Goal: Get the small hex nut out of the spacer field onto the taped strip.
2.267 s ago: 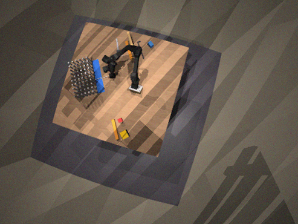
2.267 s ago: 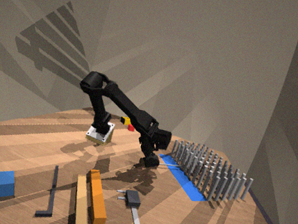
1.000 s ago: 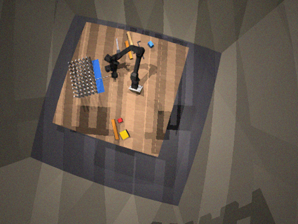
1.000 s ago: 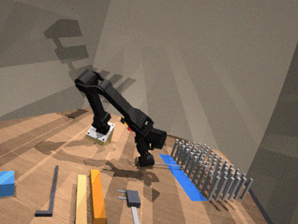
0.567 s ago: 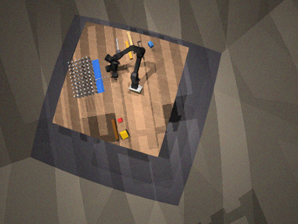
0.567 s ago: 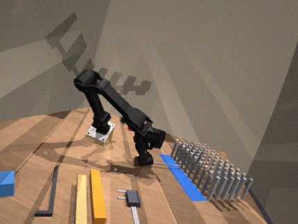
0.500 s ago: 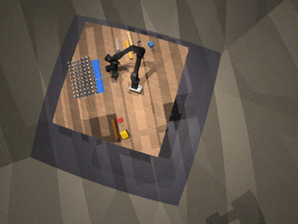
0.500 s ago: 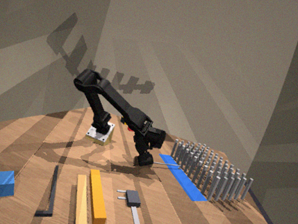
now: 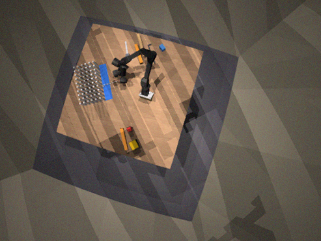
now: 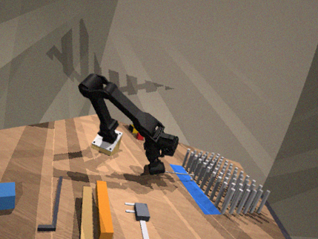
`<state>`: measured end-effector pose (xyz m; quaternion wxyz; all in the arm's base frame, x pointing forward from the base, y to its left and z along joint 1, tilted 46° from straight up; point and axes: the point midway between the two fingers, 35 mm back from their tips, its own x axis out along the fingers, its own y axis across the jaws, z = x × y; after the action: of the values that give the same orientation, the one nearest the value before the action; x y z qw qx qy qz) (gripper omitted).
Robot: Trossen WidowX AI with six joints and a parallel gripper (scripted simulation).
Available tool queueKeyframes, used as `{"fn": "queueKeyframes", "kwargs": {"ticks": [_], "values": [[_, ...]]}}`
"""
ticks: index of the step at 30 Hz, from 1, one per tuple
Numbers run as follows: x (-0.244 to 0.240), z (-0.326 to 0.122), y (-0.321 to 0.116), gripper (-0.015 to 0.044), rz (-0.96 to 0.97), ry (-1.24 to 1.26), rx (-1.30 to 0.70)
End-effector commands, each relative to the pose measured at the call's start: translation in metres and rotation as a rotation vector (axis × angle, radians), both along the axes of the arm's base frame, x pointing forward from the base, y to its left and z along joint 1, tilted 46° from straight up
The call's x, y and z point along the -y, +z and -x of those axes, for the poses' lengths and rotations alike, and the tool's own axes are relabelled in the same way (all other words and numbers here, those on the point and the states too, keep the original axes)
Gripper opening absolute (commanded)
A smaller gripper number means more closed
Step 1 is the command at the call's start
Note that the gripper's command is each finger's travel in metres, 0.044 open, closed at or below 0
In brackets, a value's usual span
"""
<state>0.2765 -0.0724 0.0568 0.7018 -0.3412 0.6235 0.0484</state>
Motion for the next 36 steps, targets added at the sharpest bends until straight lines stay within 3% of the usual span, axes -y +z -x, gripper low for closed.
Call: {"fn": "queueKeyframes", "kwargs": {"ticks": [1,20,36], "values": [[-0.003,-0.003,0.004,0.0000,0.001,0.001,0.011],[0.000,0.035,0.027,0.0000,0.002,0.004,0.006],[-0.056,0.023,0.078,0.0000,-0.009,0.002,0.002]]}}
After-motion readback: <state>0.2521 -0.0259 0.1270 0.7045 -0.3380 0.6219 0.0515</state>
